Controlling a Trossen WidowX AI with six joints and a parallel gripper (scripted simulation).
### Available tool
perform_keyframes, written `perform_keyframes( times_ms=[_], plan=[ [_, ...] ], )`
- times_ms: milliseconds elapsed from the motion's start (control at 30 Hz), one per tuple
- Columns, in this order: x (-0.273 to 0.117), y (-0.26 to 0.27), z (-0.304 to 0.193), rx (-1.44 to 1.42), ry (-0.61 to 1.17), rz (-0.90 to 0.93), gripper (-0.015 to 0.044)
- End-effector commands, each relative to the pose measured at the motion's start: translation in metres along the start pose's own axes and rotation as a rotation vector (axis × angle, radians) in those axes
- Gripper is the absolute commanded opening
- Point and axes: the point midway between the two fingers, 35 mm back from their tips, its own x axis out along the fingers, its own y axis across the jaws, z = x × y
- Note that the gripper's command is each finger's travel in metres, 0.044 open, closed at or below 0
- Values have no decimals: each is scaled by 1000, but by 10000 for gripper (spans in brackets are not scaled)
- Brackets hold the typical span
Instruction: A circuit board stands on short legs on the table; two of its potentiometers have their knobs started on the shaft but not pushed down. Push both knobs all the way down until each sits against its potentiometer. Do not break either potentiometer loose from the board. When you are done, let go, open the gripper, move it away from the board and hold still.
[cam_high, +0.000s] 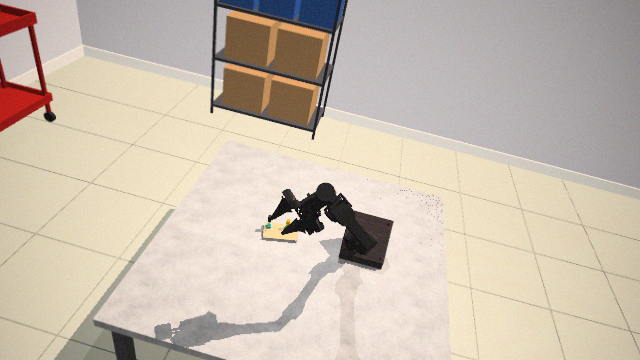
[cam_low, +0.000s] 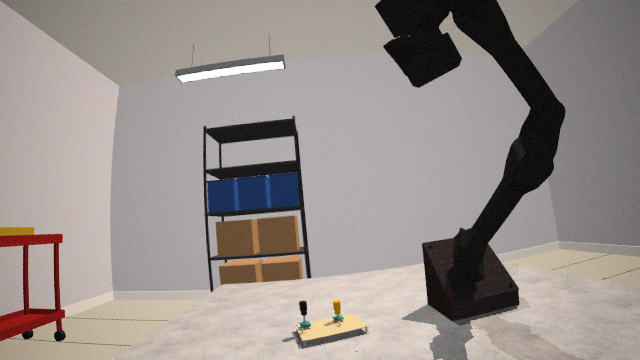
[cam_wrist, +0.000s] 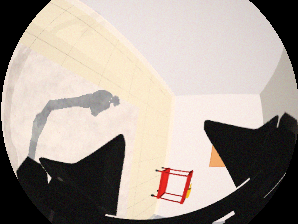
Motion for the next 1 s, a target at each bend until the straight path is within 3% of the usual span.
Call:
perform_keyframes(
  times_ms=[0, 467, 967],
  plan=[
    [0, 0, -1, 2, 1, 0, 374],
    [22, 7, -123, 326, 165, -6, 6],
    [31, 52, -244, 672, 365, 21, 0]
  ],
)
